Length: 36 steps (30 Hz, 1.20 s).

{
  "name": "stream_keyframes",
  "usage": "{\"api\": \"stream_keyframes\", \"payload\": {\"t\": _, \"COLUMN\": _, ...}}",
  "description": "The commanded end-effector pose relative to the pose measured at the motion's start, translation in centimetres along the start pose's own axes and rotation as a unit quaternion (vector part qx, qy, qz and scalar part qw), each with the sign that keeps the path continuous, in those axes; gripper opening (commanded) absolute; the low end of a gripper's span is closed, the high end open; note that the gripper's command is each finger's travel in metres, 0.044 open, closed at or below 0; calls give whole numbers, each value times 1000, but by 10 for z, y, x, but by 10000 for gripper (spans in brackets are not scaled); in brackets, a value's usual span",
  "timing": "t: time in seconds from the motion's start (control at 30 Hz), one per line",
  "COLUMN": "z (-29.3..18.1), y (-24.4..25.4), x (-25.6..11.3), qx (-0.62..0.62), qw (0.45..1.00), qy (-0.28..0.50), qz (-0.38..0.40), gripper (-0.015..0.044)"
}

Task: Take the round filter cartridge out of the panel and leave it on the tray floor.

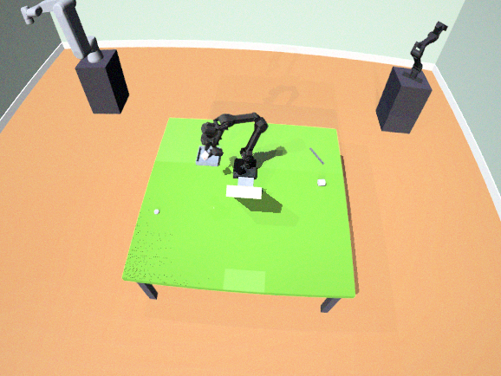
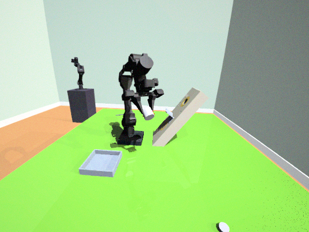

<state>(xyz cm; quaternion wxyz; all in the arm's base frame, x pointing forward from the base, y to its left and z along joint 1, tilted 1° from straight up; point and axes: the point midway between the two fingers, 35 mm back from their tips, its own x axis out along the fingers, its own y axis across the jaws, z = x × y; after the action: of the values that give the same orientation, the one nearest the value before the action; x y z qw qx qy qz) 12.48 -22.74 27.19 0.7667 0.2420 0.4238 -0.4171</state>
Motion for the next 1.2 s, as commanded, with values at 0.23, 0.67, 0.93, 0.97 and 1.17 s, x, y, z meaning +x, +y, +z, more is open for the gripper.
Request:
{"api": "stream_keyframes", "payload": {"t": 0.23, "z": -3, "y": -27, "x": 1, "qx": 60, "qw": 998, "qy": -6, "qz": -36, "gripper": 0}}
{"api": "stream_keyframes", "payload": {"t": 0.67, "z": -28, "y": -81, "x": 35, "qx": 145, "qw": 985, "qy": -6, "qz": -88, "gripper": 0}}
{"api": "stream_keyframes", "payload": {"t": 0.93, "z": -54, "y": -117, "x": 53, "qx": 204, "qw": 971, "qy": -6, "qz": -123, "gripper": 0}}
{"api": "stream_keyframes", "payload": {"t": 0.97, "z": -58, "y": -121, "x": 56, "qx": 211, "qw": 969, "qy": -6, "qz": -128, "gripper": 0}}
{"api": "stream_keyframes", "payload": {"t": 1.17, "z": -83, "y": -146, "x": 67, "qx": 255, "qw": 955, "qy": -6, "qz": -154, "gripper": 0}}
